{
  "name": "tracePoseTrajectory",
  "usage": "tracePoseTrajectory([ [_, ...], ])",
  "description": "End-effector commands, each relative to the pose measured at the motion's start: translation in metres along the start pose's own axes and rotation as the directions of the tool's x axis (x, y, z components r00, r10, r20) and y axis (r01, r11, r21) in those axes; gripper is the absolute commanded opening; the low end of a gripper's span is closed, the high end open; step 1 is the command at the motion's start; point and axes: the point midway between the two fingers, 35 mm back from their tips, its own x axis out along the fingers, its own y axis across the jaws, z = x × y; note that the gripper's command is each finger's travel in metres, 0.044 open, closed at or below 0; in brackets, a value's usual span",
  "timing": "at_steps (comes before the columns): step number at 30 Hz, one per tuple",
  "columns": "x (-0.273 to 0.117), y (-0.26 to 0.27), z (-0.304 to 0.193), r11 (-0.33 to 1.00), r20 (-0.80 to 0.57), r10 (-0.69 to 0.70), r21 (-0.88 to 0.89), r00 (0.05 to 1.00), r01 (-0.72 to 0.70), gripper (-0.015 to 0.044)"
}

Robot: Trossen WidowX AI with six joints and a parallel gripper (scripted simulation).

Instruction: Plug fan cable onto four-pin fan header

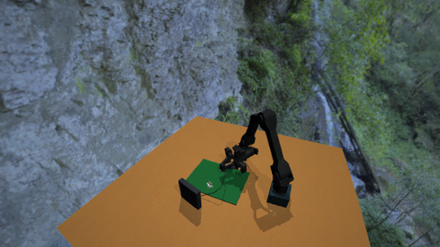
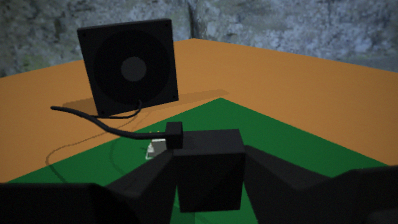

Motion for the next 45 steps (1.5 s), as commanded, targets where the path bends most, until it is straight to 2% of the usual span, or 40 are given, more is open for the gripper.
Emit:
tracePoseTrajectory([
  [1,0.001,0.0,-0.004,1.0,0.003,-0.002,0.004,1.0,0.002,0.0],
  [45,0.007,0.0,-0.035,1.0,-0.002,0.001,0.001,1.0,-0.001,0.0],
])
